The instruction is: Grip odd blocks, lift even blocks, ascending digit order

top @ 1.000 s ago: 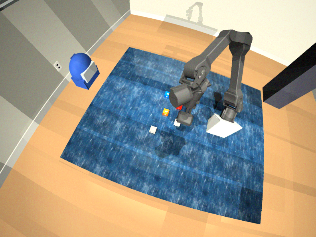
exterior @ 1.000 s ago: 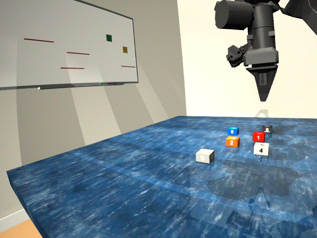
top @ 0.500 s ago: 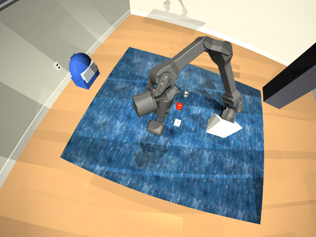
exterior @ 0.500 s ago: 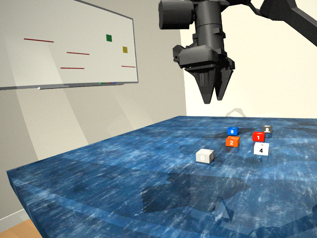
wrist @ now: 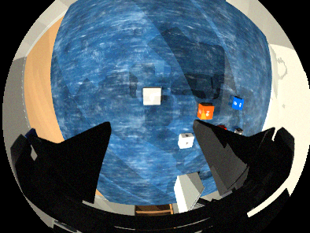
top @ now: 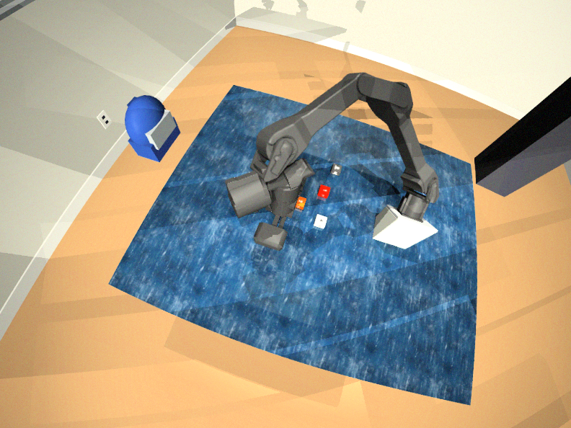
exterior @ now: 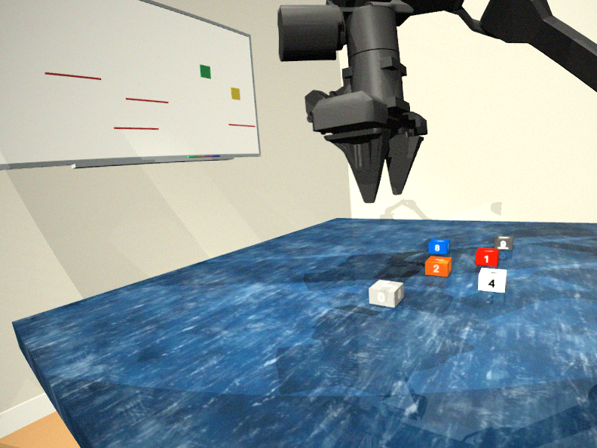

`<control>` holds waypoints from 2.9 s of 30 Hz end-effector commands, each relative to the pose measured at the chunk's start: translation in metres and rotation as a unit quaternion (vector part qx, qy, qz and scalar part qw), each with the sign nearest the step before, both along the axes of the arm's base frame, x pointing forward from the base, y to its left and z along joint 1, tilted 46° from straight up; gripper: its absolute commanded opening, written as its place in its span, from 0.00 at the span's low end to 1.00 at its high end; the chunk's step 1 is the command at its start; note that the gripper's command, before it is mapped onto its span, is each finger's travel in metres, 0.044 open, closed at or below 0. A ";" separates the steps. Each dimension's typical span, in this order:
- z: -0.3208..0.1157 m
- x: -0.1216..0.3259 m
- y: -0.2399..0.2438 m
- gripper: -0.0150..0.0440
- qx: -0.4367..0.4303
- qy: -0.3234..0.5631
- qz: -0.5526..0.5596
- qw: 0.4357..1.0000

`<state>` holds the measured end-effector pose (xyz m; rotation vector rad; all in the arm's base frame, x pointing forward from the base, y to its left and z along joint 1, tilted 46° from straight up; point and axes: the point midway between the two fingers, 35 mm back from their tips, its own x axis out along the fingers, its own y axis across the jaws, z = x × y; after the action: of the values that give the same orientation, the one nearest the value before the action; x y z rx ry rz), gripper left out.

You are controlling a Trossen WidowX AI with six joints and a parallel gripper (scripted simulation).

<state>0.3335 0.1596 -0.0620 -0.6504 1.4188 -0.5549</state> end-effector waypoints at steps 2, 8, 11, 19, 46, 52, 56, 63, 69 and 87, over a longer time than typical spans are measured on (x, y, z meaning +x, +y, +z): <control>0.001 0.002 0.001 0.93 0.000 -0.001 0.002 1.000; 0.003 0.003 -0.001 0.93 0.000 -0.001 0.002 1.000; 0.036 0.016 -0.027 0.93 0.005 0.000 0.004 1.000; 0.132 0.026 -0.123 0.93 0.004 0.000 0.005 1.000; 0.180 0.010 -0.179 0.93 -0.007 0.000 0.002 1.000; 0.140 0.026 -0.128 0.93 0.006 -0.012 0.009 1.000; 0.095 0.029 -0.079 0.93 0.012 -0.012 0.010 1.000; 0.010 0.006 -0.005 0.93 0.002 -0.002 0.003 1.000; 0.001 0.002 0.001 0.93 0.000 -0.001 0.002 1.000; -0.057 0.009 -0.057 0.93 -0.002 -0.002 0.002 1.000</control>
<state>0.3410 0.1014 -0.1197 -0.6525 1.4261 -0.5636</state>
